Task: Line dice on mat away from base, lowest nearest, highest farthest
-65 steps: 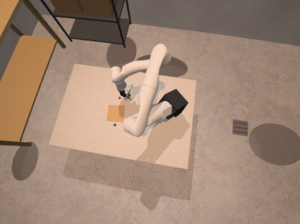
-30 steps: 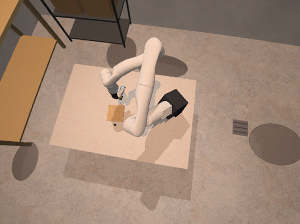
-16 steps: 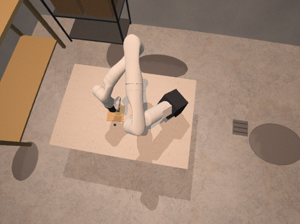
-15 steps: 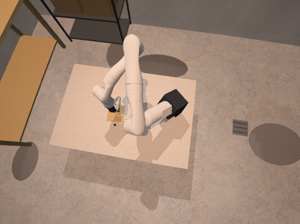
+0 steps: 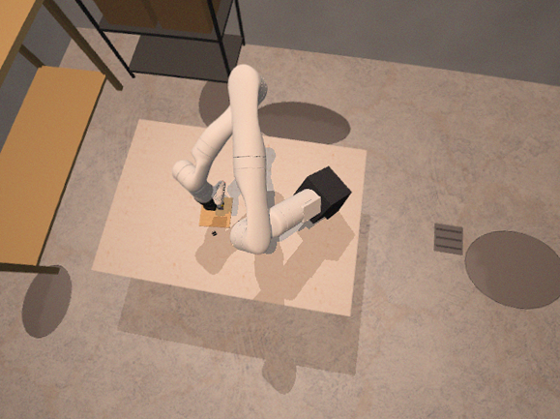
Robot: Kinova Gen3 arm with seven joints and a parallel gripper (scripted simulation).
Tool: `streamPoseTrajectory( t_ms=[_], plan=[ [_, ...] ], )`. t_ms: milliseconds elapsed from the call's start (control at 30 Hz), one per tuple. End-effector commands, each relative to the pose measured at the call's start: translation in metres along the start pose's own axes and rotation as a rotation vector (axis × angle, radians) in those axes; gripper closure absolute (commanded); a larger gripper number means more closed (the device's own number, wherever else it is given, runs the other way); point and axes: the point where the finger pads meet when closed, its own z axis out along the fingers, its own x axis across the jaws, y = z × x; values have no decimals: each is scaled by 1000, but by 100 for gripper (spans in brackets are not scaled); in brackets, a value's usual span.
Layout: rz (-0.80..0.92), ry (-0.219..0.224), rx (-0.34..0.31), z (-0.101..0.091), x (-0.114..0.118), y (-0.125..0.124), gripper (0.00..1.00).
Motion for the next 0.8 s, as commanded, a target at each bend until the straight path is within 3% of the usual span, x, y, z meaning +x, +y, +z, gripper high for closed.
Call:
streamPoseTrajectory(
  t_ms=[0, 300, 767],
  plan=[
    [-2, 2, 3, 4, 1, -1, 66],
    [-2, 2, 3, 25, 1, -1, 66],
    [-2, 2, 3, 82, 1, -1, 66]
  ],
)
